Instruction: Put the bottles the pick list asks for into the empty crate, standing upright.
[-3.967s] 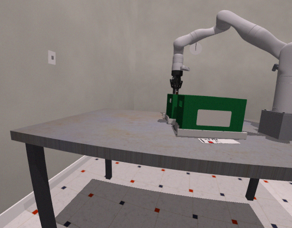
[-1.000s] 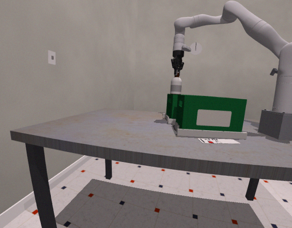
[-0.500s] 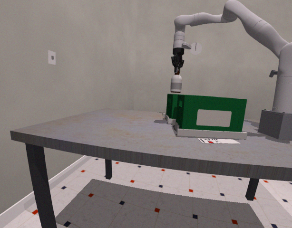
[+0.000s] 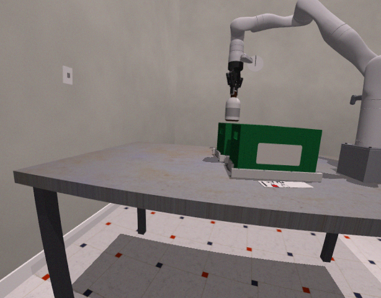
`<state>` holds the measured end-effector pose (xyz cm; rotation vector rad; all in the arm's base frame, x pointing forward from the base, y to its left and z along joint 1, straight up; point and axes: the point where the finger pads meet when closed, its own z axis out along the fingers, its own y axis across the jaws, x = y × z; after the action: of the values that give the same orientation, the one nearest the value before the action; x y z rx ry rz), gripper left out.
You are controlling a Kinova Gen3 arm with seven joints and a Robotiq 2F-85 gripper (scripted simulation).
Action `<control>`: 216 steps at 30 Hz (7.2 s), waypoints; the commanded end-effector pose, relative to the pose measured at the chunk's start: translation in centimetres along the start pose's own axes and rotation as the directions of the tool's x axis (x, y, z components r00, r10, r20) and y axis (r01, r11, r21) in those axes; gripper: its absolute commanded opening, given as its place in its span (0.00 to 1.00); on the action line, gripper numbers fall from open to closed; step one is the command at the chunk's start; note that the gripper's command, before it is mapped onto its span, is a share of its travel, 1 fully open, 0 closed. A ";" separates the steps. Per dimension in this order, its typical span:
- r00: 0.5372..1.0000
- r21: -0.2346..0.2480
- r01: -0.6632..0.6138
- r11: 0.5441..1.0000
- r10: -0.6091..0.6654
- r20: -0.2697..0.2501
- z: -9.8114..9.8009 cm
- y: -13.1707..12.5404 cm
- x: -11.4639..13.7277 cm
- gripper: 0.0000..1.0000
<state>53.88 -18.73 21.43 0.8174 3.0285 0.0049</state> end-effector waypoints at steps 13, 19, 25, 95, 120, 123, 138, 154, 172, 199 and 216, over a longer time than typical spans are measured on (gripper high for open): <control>1.000 -0.001 0.000 1.000 0.000 0.003 -0.1 1.0 2.3 0.10; 1.000 -0.001 0.000 1.000 0.000 0.003 -0.1 1.4 3.2 0.10; 1.000 -0.001 0.000 1.000 0.000 0.003 -0.1 1.7 4.1 0.10; 1.000 -0.001 0.000 1.000 0.000 0.003 -0.1 6.5 15.6 0.10; 1.000 -0.001 0.000 1.000 0.000 0.003 -0.1 8.2 19.9 0.10; 1.000 -0.001 0.000 1.000 0.000 0.002 -0.1 8.3 20.0 0.10; 1.000 -0.001 0.000 1.000 0.000 0.002 -0.1 9.2 22.1 0.10; 1.000 -0.001 0.000 1.000 0.000 0.002 -0.1 9.1 22.0 0.10; 1.000 -0.001 0.000 1.000 0.000 0.002 -0.1 9.1 22.0 0.10; 1.000 -0.001 0.000 1.000 0.000 0.002 1.2 9.1 21.9 0.10; 1.000 -0.001 0.000 1.000 0.000 0.002 2.7 9.1 21.9 0.10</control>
<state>39.46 0.16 18.70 0.8173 3.0279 0.0047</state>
